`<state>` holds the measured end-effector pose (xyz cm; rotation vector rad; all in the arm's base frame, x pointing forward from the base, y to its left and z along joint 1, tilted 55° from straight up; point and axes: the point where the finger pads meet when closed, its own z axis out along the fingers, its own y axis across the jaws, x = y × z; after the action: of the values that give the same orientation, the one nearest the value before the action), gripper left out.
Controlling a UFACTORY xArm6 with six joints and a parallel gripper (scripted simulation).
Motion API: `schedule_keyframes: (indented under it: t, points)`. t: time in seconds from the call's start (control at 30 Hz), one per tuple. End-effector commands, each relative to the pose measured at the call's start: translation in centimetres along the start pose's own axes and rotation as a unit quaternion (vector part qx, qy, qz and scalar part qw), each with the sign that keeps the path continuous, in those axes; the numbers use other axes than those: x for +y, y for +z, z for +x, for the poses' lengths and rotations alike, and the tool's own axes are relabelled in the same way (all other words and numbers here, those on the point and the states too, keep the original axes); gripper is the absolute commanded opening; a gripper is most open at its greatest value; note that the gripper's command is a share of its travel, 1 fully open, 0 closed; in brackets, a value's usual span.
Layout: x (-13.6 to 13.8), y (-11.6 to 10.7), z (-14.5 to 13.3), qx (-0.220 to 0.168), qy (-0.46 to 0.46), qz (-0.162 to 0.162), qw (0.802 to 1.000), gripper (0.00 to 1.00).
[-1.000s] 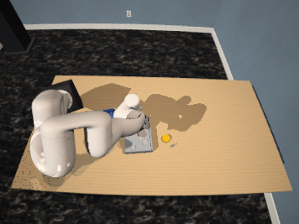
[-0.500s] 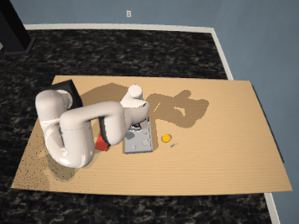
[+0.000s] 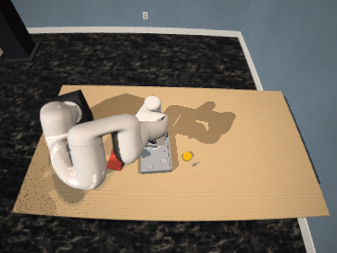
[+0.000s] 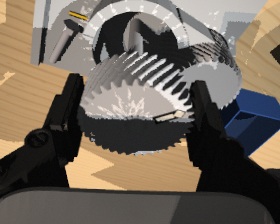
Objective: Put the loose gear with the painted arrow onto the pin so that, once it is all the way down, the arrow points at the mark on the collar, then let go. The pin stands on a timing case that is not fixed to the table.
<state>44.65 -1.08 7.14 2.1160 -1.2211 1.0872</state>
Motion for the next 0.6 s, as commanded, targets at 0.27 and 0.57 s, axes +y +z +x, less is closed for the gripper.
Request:
schedule_keyframes:
  t: [0.27,0.57]
  points:
    - [-0.1,-0.08,0.01,0.0,0.082,0.002,0.997,0.0]
    - [-0.1,-0.08,0.01,0.0,0.191,0.002,0.982,0.0]
